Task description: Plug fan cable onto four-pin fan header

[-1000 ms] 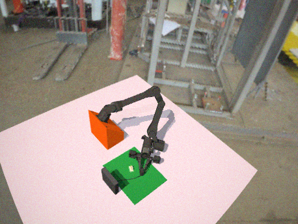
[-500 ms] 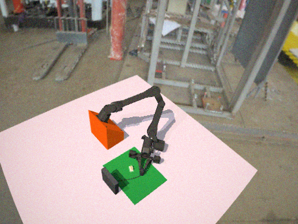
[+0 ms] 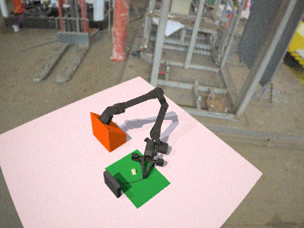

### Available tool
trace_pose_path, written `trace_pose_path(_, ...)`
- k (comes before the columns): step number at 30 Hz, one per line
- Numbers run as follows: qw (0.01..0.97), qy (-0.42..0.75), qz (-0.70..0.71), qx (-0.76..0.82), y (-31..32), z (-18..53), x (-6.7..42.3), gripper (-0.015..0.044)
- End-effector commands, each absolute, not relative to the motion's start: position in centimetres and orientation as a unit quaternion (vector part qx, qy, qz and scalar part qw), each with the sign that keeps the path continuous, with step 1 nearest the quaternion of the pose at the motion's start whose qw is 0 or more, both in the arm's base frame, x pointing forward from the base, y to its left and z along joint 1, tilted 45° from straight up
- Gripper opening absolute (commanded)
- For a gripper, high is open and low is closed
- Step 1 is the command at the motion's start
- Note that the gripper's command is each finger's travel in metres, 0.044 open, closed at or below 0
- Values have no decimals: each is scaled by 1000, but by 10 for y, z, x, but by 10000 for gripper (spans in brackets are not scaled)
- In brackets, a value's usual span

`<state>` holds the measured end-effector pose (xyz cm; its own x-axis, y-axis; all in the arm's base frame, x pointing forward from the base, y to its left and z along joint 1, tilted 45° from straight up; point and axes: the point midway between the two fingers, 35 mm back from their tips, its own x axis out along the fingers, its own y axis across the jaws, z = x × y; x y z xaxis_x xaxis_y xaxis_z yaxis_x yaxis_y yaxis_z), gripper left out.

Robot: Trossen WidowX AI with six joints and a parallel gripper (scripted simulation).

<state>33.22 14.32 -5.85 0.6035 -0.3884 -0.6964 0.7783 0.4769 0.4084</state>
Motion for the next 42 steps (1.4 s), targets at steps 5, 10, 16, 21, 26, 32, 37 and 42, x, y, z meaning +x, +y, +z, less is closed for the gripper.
trace_pose_path(5,817,266,-357,366,143,-58,332,0)
trace_pose_path(10,817,266,-357,366,143,-58,332,131)
trace_pose_path(16,817,266,-357,366,143,-58,332,140)
trace_pose_path(21,817,266,-357,366,143,-58,332,140)
trace_pose_path(26,817,266,-357,366,143,-58,332,140)
trace_pose_path(32,817,266,-357,366,143,-58,332,140)
trace_pose_path(37,817,266,-357,366,144,-57,331,140)
trace_pose_path(42,817,267,-357,367,147,-42,325,140)
